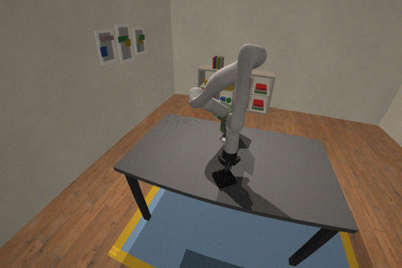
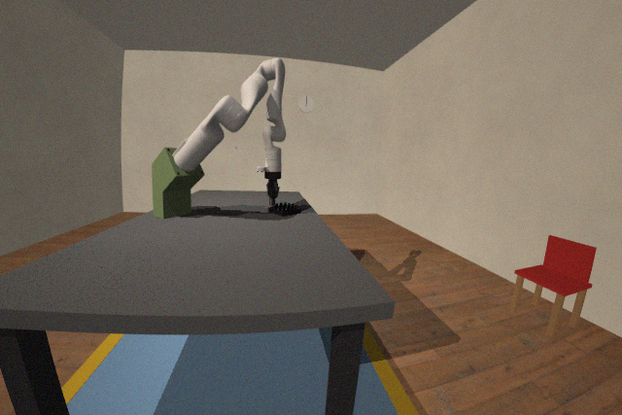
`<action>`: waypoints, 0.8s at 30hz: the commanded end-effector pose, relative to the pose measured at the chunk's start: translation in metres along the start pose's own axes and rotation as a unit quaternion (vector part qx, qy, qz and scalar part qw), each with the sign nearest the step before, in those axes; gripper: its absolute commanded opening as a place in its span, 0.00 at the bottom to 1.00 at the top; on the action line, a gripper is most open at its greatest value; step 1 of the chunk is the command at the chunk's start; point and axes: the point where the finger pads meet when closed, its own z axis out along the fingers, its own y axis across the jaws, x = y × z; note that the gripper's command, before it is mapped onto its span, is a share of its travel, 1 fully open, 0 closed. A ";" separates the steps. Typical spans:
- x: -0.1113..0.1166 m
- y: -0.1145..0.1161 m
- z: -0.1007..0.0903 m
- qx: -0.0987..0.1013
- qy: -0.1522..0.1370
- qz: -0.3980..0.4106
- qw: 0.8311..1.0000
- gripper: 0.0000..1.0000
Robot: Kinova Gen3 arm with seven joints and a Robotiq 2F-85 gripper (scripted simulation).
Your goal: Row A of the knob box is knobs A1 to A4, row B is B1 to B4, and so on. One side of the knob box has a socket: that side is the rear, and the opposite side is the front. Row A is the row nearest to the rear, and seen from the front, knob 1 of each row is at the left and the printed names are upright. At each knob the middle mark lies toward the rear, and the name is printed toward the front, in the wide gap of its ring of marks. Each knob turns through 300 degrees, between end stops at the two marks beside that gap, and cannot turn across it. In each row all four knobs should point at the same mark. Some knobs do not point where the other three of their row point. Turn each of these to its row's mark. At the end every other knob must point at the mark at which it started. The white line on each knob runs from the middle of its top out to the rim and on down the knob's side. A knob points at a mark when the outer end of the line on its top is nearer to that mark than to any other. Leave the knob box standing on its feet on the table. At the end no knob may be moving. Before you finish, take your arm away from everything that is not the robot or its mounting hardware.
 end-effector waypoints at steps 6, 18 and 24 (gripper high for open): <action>0.000 0.000 0.000 0.000 -0.001 -0.055 0.999 0.08; 0.000 0.000 0.000 0.000 -0.001 -0.118 0.993 0.08; 0.000 0.000 0.000 0.000 -0.001 -0.147 0.989 0.08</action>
